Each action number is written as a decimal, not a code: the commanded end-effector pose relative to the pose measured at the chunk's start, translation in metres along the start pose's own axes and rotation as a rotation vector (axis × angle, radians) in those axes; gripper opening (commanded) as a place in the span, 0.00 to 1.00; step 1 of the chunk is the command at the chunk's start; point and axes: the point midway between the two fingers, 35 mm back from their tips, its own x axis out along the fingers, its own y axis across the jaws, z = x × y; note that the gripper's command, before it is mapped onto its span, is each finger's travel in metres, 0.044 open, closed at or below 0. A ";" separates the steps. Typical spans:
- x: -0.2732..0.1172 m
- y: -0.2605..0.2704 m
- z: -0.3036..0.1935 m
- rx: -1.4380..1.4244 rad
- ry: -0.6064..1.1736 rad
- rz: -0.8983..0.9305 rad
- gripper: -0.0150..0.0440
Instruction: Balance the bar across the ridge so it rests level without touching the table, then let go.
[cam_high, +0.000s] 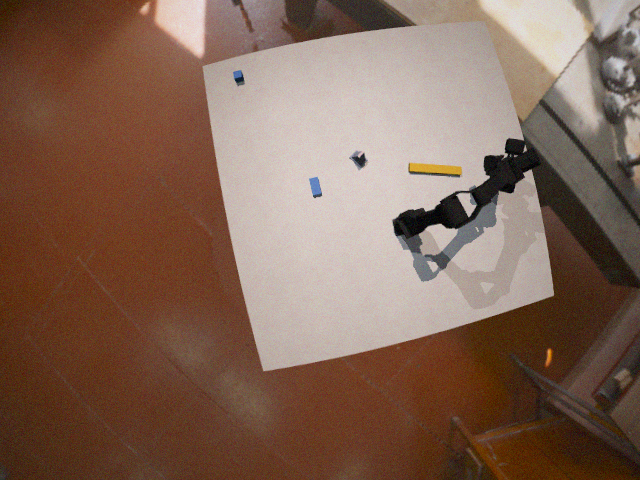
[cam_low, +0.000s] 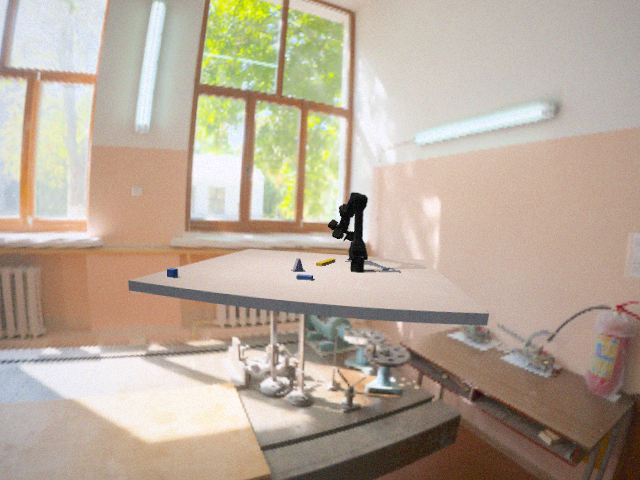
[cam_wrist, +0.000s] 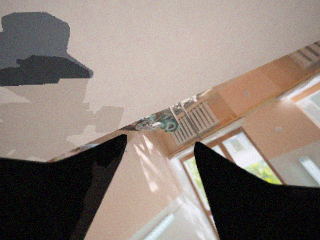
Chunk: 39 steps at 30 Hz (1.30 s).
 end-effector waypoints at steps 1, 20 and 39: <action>-0.005 -0.007 0.029 0.006 -0.088 0.017 0.79; -0.065 -0.014 0.160 -0.030 -0.486 0.215 0.79; -0.149 0.013 0.233 -0.136 -0.718 0.485 0.79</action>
